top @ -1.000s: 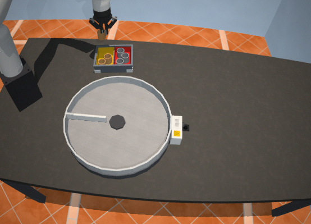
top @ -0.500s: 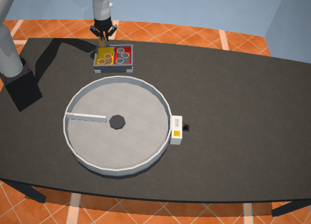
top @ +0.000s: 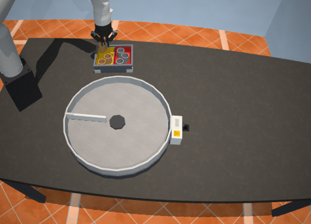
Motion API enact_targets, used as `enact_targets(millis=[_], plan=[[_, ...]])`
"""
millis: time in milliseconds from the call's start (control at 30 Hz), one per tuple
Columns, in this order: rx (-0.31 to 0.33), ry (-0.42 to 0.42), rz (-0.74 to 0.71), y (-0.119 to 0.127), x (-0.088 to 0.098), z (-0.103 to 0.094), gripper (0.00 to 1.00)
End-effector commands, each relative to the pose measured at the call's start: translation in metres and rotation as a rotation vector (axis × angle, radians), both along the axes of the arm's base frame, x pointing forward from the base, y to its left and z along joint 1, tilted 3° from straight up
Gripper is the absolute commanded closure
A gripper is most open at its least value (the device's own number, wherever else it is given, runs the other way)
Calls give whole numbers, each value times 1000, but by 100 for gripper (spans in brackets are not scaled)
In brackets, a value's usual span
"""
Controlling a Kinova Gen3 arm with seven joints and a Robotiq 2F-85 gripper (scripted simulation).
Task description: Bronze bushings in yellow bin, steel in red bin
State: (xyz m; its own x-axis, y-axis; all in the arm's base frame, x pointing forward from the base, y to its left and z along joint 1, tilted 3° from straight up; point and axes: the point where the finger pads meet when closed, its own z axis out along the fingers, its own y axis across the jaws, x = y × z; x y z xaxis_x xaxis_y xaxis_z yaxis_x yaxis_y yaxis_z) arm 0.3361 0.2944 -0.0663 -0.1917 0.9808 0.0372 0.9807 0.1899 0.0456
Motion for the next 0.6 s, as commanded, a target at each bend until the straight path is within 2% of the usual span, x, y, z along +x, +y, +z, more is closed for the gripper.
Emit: enact_targets(millis=[0, 567], plan=[[1, -1, -1, 0, 1, 0, 100], [1, -1, -1, 1, 1, -12, 100]])
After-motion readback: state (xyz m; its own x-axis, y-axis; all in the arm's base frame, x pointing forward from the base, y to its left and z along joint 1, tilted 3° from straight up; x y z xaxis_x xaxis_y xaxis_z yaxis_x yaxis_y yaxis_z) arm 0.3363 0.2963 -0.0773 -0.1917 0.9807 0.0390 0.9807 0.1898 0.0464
